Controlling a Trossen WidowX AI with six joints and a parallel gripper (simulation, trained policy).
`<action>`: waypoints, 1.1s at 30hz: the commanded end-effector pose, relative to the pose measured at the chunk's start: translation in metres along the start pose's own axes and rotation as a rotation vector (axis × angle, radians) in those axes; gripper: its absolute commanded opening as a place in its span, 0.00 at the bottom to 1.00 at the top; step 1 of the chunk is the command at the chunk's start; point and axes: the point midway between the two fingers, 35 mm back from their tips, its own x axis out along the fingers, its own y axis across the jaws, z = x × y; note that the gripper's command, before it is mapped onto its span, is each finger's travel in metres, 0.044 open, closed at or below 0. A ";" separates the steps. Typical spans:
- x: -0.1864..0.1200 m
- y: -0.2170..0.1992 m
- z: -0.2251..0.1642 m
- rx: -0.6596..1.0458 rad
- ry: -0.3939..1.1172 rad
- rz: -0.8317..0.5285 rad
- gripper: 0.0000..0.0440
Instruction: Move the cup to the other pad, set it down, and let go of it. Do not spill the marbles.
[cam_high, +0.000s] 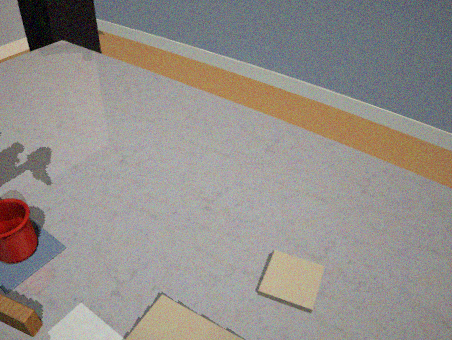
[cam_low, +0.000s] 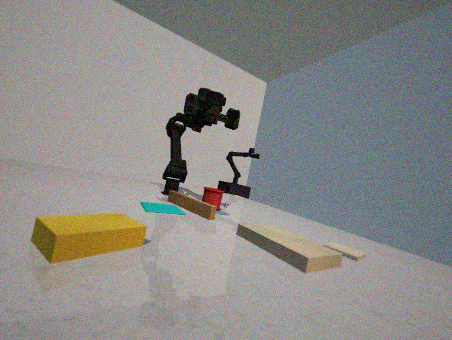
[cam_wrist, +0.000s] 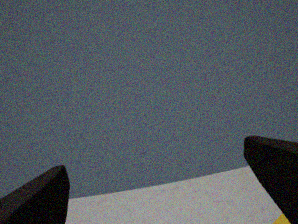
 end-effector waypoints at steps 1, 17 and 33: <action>0.000 0.000 0.000 0.002 0.002 0.002 0.85; -0.005 0.009 -0.008 0.065 0.122 0.025 0.06; -0.005 0.028 -0.010 0.220 0.292 0.059 0.28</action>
